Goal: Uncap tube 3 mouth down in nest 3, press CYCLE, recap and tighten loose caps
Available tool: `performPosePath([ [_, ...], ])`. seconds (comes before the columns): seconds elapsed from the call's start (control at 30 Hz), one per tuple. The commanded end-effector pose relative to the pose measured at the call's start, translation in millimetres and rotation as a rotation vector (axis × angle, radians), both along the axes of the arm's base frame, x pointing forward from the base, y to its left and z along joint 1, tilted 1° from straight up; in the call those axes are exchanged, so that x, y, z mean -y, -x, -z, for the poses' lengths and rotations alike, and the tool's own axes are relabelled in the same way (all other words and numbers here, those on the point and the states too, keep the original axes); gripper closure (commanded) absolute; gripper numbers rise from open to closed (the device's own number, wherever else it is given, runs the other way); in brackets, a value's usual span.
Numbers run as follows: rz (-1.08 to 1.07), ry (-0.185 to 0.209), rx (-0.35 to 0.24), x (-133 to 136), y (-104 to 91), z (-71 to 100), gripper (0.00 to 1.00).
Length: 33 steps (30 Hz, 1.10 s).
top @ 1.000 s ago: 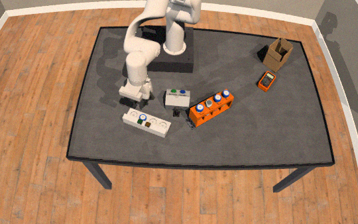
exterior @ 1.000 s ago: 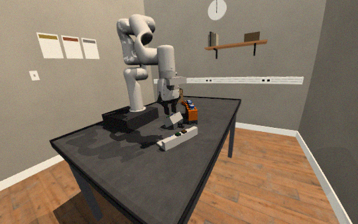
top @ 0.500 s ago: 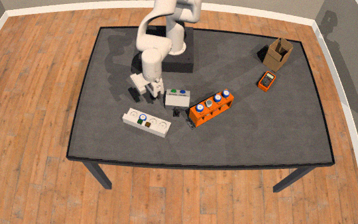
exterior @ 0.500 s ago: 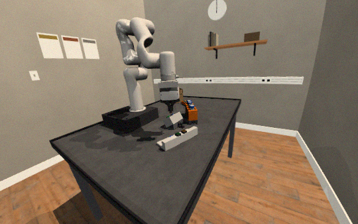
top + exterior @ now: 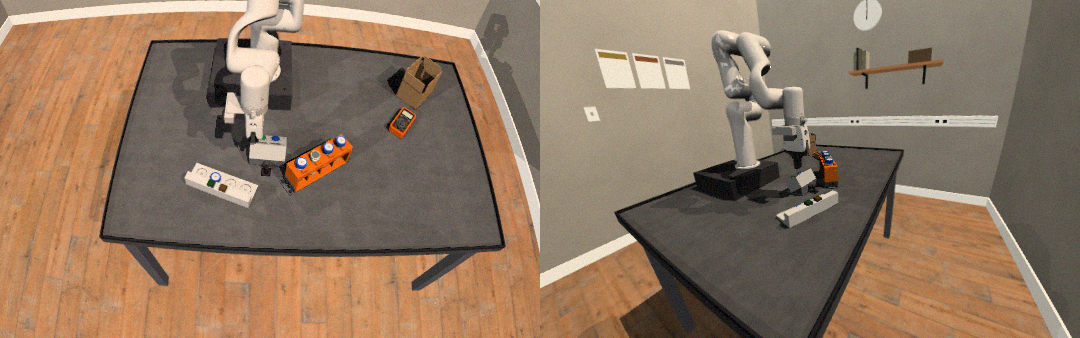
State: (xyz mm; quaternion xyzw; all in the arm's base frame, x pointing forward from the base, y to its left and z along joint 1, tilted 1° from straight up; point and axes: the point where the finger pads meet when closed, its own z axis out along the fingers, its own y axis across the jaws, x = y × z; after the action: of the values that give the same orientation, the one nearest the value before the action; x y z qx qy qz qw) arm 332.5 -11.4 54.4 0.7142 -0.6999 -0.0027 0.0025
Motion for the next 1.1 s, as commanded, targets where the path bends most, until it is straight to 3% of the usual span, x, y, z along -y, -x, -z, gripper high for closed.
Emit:
performPosePath([
  [0.0, 0.048, 0.001, 0.02, -28.7, 17.7, 6.1, 1.0],
  [0.07, 0.048, 0.001, 0.02, -28.7, 17.7, 6.1, 1.0],
  [0.3, 0.048, 0.001, 0.02, -70.5, 47.4, 18.8, 1.0],
  [0.63, 0.048, 0.001, 0.02, -70.5, 47.4, 18.8, 1.0],
  [0.83, 0.048, 0.001, 0.019, -70.5, 47.3, 36.9, 1.0],
  [1.07, 0.048, 0.001, 0.019, -70.5, 47.3, 36.9, 1.0],
])
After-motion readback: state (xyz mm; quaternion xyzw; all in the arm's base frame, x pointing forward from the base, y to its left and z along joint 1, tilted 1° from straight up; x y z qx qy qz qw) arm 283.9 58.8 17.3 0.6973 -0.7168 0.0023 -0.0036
